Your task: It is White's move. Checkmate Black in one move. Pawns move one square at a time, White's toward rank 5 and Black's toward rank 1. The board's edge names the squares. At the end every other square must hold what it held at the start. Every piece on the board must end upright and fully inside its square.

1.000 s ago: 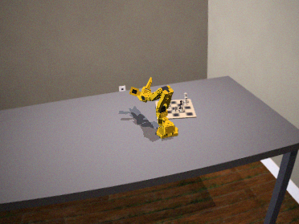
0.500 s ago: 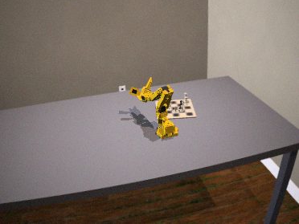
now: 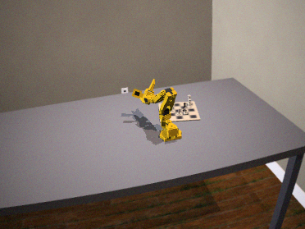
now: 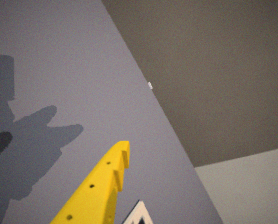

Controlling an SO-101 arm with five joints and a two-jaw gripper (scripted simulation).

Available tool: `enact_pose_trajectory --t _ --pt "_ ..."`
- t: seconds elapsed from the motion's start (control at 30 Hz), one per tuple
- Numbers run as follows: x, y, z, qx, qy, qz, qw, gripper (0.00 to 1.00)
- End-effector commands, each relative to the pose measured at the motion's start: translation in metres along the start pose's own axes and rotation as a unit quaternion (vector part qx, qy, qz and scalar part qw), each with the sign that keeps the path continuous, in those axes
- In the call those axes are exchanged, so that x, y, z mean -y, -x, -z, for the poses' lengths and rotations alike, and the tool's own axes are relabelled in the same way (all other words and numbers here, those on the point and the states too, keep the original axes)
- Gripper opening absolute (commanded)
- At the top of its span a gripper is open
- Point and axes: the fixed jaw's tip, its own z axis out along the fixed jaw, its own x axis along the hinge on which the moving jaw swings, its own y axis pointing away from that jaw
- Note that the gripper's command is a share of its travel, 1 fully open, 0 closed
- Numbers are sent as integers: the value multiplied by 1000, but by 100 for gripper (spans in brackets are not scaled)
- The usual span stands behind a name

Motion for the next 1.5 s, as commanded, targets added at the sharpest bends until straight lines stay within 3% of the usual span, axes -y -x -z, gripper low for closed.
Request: enact_pose_trajectory --t 0.0,0.83,1.47 --pt "1 1 0 1 -1 -1 1000 100" --pt "6 0 1 -3 -8 -10 1000 99" --pt "40 -26 16 -83 -34 -115 989 88"
